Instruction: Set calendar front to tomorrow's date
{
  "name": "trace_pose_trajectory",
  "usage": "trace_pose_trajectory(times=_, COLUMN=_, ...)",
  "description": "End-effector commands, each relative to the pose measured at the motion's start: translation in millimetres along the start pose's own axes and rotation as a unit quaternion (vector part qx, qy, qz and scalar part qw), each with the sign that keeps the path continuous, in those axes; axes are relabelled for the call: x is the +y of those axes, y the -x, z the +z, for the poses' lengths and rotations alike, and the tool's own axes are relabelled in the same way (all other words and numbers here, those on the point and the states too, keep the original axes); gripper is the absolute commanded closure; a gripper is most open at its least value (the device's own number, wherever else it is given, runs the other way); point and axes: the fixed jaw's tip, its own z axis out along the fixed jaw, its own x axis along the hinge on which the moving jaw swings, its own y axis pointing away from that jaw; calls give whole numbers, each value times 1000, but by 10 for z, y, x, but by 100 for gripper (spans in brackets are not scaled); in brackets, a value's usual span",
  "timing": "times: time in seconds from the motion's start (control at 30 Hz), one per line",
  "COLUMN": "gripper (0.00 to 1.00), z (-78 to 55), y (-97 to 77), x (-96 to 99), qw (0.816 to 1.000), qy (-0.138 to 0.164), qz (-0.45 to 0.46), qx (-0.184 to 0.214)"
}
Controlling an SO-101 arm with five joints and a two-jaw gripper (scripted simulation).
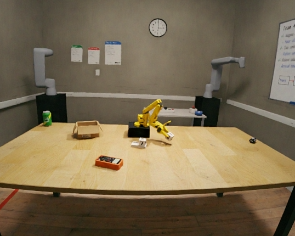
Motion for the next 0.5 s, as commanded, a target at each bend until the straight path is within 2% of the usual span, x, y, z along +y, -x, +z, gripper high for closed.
trace_pose_trajectory(times=0.0, gripper=100, z=11, y=-2, x=-20, qw=1000, qy=-4, qz=-3, qx=-5)
trace_pose_trajectory(times=0.47, gripper=100, z=28, y=-43, x=-21, qw=1000, qy=-4, qz=-3, qx=0)
